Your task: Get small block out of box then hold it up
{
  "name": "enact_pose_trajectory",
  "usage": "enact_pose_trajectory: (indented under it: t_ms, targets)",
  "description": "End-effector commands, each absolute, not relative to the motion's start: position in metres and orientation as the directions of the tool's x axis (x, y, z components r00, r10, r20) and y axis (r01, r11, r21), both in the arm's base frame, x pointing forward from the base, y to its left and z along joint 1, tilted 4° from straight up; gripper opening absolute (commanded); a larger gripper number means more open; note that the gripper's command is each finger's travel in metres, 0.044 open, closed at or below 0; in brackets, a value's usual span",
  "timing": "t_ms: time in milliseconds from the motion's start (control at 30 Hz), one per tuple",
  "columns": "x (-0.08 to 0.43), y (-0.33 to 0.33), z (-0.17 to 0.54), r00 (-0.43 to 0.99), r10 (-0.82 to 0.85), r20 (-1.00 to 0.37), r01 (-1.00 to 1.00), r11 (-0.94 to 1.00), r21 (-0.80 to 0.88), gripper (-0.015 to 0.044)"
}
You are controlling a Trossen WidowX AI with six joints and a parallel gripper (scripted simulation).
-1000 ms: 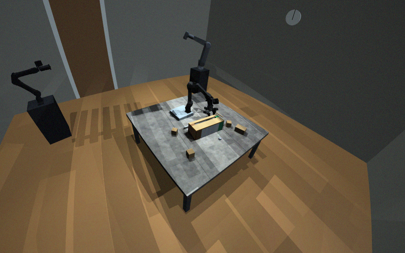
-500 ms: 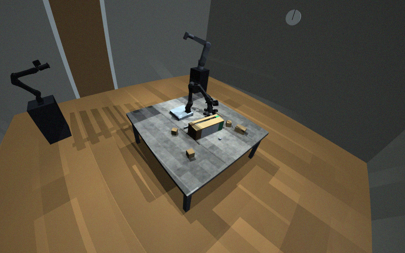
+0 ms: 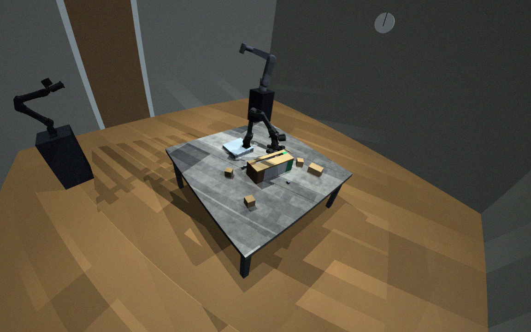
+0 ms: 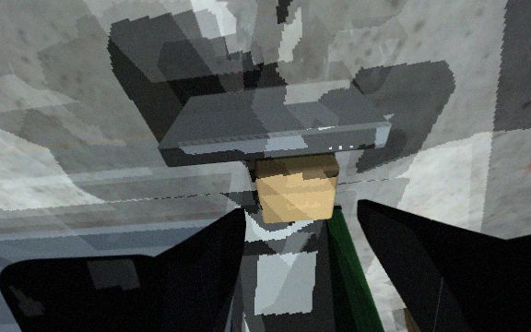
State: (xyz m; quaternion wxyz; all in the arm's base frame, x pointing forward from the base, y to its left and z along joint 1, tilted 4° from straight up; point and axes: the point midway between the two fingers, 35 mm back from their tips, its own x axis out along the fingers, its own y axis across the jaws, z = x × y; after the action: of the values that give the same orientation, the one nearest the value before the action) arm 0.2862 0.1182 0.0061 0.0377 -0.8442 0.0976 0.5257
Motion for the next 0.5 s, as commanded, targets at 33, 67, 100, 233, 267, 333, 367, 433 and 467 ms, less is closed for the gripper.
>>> enact_pose_trajectory:
  t_ms: [33,67,100,233,267,333,367,433,467]
  targets:
    - [0.2826,0.1161,-0.0059,0.415,-0.130,-0.901,-0.199,-0.979,0.050,0.0285]
    - [0.2824,0.1159,-0.0074,0.415,-0.130,-0.901,-0.199,-0.979,0.050,0.0285]
    - [0.2823,0.1157,-0.0086,0.415,-0.130,-0.901,-0.199,-0.979,0.050,0.0285]
    - [0.2821,0.1156,-0.0095,0.415,-0.130,-0.901,-0.199,-0.979,0.050,0.0233]
    - [0.2821,0.1156,-0.0095,0.415,-0.130,-0.901,-0.199,-0.979,0.050,0.0206]
    - [0.2821,0.1156,-0.0095,0.415,-0.130,-0.901,-0.199,-0.979,0.050,0.0154]
    - [0.2821,0.1156,-0.0095,0.415,-0.130,-0.901,-0.199,-0.979,0.050,0.0127]
    - [0.2821,0.1156,-0.0095,0.415,-0.130,-0.901,-0.199,-0.979,0.050,0.0095]
    - [0.2821,0.1156,-0.0095,0.415,-0.130,-0.901,-0.199,-0.979,0.050,0.0088]
